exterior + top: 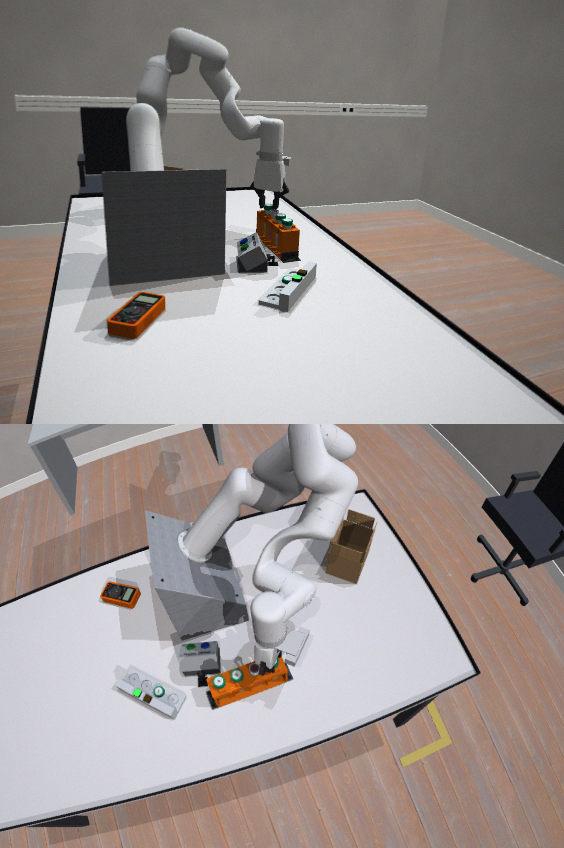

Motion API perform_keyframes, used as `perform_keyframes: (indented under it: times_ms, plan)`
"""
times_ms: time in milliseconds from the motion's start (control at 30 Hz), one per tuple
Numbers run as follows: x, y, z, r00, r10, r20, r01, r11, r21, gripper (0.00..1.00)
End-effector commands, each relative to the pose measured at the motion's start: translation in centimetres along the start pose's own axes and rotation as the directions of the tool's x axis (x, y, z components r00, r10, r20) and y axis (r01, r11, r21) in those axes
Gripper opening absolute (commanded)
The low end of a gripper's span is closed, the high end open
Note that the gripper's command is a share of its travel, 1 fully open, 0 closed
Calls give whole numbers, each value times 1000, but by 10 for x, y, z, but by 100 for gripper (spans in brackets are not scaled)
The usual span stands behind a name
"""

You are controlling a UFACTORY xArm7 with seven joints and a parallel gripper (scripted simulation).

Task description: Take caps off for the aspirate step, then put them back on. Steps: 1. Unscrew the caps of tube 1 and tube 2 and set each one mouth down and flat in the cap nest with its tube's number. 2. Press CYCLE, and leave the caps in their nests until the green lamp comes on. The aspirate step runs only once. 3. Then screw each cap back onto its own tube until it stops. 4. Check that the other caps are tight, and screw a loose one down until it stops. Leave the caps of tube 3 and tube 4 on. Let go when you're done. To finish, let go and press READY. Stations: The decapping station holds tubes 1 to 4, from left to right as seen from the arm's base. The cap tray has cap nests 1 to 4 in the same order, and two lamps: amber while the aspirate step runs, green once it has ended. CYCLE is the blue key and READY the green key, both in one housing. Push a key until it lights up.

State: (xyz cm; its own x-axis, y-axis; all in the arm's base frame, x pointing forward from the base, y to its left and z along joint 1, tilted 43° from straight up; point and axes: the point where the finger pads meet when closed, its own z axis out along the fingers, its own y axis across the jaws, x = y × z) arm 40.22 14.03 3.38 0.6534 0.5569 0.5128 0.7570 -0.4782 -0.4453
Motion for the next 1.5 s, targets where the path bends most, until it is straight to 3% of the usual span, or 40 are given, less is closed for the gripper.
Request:
perform_keyframes:
  times_ms: [0,167,233,300,400,733,800,867,933,1133,1167,1467]
  plan:
    - [1,2,-2,997,-83,-2,83,997,-4,46]
    - [1,2,-2,922,-388,0,388,922,-5,46]
    - [1,2,-2,922,-388,0,388,922,-5,46]
    - [1,2,-2,833,-553,1,553,833,-5,46]
    - [1,2,-2,747,-665,3,665,747,-4,46]
    - [1,2,-2,277,-961,5,961,277,-1,46]
    - [1,2,-2,277,-961,5,961,277,-1,46]
    - [0,2,-2,93,-996,4,996,93,-2,46]
    - [0,2,-2,4,-1000,4,1000,4,-2,46]
    - [0,2,-2,1,-1000,4,1000,1,-2,46]
    - [0,2,-2,1,-1000,4,1000,1,-2,0]
    - [0,2,-2,1,-1000,4,1000,1,-2,0]
